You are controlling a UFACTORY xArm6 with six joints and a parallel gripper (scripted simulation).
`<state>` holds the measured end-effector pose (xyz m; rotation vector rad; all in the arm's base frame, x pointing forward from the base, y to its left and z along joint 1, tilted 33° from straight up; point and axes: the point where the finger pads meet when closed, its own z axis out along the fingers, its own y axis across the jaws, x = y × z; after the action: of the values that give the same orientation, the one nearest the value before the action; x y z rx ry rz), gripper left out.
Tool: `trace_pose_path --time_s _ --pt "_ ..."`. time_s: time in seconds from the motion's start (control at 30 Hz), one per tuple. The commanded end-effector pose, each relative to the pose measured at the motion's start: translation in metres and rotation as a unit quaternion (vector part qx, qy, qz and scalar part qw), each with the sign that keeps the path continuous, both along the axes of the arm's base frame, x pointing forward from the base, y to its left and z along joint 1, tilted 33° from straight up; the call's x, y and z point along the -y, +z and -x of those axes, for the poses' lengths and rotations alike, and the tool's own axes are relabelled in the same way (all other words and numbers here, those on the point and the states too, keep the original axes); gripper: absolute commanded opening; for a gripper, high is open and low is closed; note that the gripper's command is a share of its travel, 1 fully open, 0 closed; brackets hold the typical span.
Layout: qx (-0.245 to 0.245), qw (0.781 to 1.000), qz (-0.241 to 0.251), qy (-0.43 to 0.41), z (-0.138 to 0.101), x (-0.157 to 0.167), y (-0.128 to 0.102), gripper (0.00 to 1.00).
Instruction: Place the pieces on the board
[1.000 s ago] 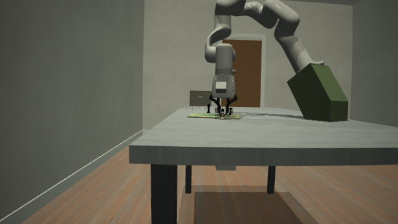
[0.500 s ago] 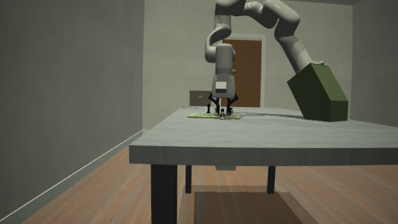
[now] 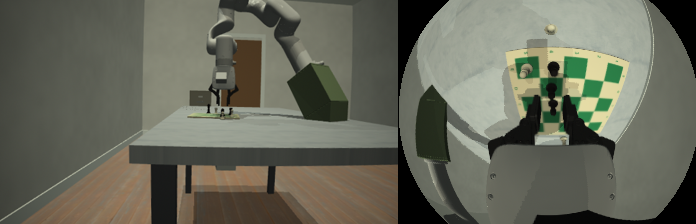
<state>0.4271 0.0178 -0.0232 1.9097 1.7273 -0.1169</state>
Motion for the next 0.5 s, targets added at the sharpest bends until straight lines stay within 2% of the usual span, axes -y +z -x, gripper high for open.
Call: trace_pose_path --time_s 0.0,0.2,0.43,0.47 --pt "0.000 1.000 0.000 0.000 0.005 -0.009 0.018 0.34" --pt "0.000 1.000 0.000 0.000 0.013 -0.020 0.039 0.34" --pt "0.000 1.000 0.000 0.000 0.015 -0.024 0.045 0.34" --pt "0.000 1.000 0.000 0.000 0.015 -0.024 0.045 1.00"
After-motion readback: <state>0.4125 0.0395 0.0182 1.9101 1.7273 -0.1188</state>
